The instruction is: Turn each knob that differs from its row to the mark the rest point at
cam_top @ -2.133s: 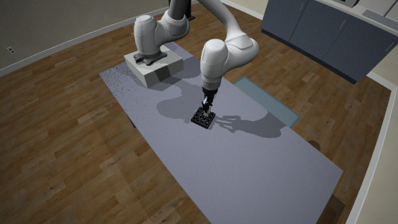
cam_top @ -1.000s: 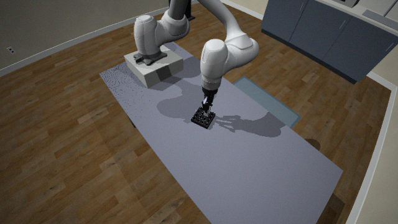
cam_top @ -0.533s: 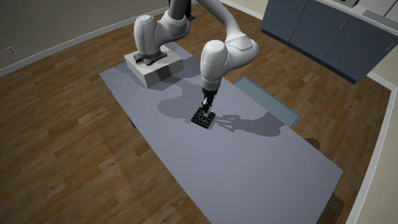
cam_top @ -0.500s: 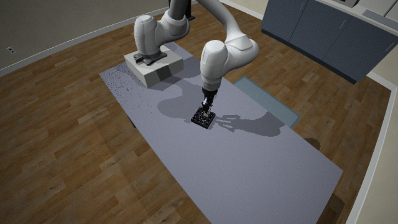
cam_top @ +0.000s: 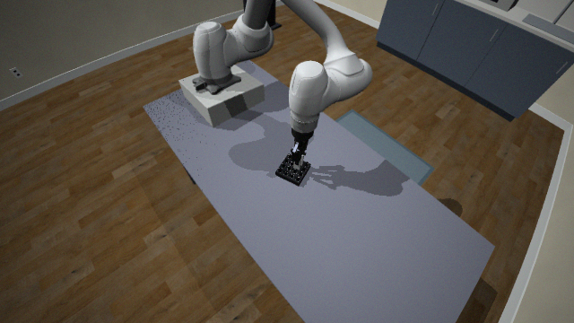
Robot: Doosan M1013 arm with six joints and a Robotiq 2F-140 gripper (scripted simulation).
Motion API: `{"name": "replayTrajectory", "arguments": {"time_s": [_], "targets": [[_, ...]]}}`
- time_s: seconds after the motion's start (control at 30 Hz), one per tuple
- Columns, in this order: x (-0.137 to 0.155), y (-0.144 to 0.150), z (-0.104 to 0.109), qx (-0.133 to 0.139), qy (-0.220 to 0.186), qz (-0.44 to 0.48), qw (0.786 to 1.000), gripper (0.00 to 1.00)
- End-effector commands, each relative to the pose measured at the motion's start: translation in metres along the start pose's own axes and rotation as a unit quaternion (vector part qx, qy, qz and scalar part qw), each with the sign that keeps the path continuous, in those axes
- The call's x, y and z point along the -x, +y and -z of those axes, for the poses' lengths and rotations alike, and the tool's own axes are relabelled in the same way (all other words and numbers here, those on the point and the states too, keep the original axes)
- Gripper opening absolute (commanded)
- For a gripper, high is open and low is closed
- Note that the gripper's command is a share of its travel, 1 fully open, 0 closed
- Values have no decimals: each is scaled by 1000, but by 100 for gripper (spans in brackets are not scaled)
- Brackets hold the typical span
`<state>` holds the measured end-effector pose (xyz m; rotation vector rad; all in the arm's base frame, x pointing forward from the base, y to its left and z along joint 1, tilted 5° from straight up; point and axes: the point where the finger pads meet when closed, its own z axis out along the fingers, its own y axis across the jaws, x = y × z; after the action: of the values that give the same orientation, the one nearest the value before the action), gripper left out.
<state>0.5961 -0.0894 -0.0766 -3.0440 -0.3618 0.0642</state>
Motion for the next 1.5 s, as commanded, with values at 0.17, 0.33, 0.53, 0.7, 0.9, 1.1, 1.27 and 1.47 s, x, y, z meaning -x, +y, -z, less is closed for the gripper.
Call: {"name": "replayTrajectory", "arguments": {"time_s": [0.17,0.33,0.53,0.7,0.9,1.1,1.27,1.47], "targets": [[0,0,0,0,0,0,1000,12],[0,0,0,0,0,0,1000,12],[0,0,0,0,0,0,1000,12],[0,0,0,0,0,0,1000,12],[0,0,0,0,0,0,1000,12],[0,0,0,0,0,0,1000,12],[0,0,0,0,0,0,1000,5],[0,0,0,0,0,0,1000,5]]}}
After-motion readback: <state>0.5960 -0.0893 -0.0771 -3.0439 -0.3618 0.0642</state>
